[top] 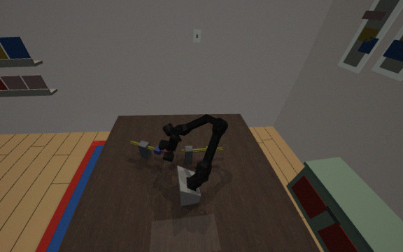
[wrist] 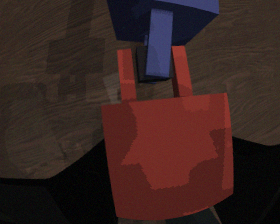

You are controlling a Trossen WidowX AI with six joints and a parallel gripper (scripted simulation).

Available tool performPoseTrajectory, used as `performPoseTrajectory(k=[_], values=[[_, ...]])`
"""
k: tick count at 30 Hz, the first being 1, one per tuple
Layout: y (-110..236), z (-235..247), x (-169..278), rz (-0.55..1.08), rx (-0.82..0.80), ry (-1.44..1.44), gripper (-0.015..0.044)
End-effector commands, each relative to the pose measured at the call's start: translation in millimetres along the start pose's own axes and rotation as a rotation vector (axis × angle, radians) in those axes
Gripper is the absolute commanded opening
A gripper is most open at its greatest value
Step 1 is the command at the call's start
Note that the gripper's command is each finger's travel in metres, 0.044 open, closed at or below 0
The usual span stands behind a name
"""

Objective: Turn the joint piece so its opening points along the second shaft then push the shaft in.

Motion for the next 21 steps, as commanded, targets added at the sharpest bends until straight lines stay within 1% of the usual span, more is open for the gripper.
performPoseTrajectory(k=[1, 21], values=[[-0.4, -0.6, 0.5, -0.009, -0.002, 0.012, 0.0000], [-0.5, -0.9, 0.6, -0.011, -0.003, 0.019, 0.0000]])
Point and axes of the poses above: the point midway between the two fingers, 35 mm back from their tips, its own y axis back along the fingers, its own z axis across the jaws, x = y × z, the point moved 3 cm from there along y, back along the fingers, and after that the axes turned 8 degrees about y, right-handed, at the moved point
